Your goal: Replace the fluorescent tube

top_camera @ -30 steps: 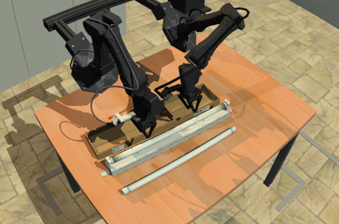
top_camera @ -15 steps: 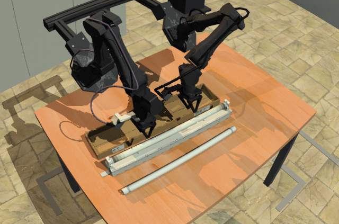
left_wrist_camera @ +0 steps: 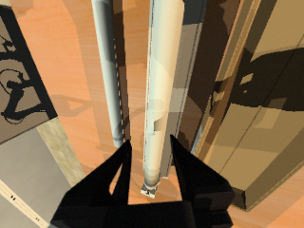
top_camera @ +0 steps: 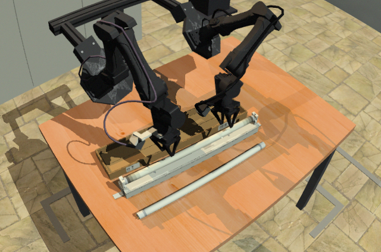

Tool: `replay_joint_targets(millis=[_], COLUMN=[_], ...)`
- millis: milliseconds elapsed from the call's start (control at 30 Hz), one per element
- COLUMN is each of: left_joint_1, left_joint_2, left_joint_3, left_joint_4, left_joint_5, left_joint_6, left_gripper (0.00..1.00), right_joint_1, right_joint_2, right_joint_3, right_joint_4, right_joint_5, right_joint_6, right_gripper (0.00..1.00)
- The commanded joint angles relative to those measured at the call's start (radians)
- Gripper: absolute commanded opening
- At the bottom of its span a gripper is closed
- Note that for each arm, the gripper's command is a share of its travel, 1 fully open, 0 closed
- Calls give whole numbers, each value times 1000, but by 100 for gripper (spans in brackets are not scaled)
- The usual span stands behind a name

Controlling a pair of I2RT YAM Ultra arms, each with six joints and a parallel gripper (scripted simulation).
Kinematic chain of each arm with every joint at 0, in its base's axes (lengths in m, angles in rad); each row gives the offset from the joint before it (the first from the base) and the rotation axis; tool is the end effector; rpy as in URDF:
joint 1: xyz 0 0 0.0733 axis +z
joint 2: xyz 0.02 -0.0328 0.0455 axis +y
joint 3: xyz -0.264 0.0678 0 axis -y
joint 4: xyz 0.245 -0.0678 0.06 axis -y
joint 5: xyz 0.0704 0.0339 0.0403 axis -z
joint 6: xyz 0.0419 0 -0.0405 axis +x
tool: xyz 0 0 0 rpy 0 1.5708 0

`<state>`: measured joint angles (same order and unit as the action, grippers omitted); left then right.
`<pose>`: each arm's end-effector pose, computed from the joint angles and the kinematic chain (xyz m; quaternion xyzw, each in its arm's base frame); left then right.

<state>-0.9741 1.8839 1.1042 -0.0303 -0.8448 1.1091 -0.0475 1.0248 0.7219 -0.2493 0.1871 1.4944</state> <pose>0.2433 -0.3005 0.1691 0.6542 0.5589 0.4026 0.3122 0.2290 -0.0176 0.2699 0.6384 0.5917 0.2602 0.4178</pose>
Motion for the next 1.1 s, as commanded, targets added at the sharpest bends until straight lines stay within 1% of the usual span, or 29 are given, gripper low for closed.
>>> replay_joint_targets(millis=[0,67,267,300,367,400,500,600,633,700,767,833,867,933,1000,1067], left_joint_1=[20,33,65,55,85,95,112,121,127,148,163,163,151,186,215,247], left_joint_2=[-55,-65,-85,-78,-99,-109,-118,-135,-139,-149,-163,-163,-164,-182,-211,-237], left_joint_3=[15,-9,-7,1,-14,-10,-30,2,-2,-12,-11,-11,-8,-32,-7,-37], left_joint_4=[10,20,21,15,16,32,30,9,10,21,35,35,12,13,41,39], left_joint_5=[59,66,79,80,88,94,108,126,131,141,153,153,159,175,202,232], left_joint_6=[-66,-80,-98,-97,-110,-118,-139,-155,-162,-177,-195,-195,-201,-229,-262,-312], left_gripper=[49,49,49,49,49,49,49,49,49,49,49,49,49,49,49,49], right_joint_1=[-3,-6,18,-10,-10,4,21,-6,-2,14,24,24,-6,-3,25,13], right_joint_2=[-2,2,-2,-5,1,-1,9,23,4,-2,-2,-2,-1,8,9,22], right_joint_3=[35,41,49,51,57,57,61,68,70,75,78,78,81,88,95,108], right_joint_4=[19,21,29,6,15,40,44,47,48,53,58,58,34,63,75,87], right_joint_5=[-13,-17,-21,1,-1,-25,-28,-16,-8,-34,-38,-38,-22,-40,-47,-51], right_joint_6=[-85,-100,-126,-130,-146,-157,-184,-211,-219,-239,-263,-263,-273,-308,-356,-417], right_gripper=[49,49,49,49,49,49,49,49,49,49,49,49,49,49,49,49])
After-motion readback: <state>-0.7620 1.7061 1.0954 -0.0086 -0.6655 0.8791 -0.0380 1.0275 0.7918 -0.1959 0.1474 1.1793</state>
